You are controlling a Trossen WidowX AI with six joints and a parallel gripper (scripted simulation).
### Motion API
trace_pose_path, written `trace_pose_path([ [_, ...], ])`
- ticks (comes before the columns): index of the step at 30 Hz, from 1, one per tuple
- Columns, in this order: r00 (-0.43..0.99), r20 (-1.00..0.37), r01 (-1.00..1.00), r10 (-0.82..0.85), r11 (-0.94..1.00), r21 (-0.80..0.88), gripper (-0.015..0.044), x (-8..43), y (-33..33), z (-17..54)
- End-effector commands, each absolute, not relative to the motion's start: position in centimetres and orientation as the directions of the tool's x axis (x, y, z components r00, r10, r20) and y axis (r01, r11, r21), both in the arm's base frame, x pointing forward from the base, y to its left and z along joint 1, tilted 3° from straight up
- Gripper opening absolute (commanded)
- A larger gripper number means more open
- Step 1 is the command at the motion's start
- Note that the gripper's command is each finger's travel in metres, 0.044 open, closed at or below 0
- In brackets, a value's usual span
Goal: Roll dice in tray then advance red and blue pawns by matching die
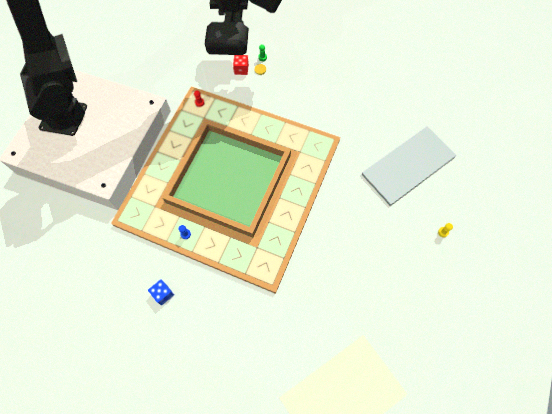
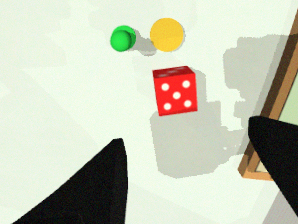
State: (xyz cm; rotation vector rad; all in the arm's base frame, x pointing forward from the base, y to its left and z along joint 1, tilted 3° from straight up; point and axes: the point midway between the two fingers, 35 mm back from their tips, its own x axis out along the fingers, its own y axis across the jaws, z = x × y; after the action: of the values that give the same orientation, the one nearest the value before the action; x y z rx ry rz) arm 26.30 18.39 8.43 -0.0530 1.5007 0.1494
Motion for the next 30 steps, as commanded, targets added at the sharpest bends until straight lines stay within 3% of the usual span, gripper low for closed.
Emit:
trace_pose_path([
  [1,0.062,-0.997,-0.115,0.056,0.992,0.048,0.0275,26.5,18.3,7.6],
  [30,0.062,-0.997,-0.115,0.055,0.992,0.048,0.0275,27.0,18.5,2.3],
])
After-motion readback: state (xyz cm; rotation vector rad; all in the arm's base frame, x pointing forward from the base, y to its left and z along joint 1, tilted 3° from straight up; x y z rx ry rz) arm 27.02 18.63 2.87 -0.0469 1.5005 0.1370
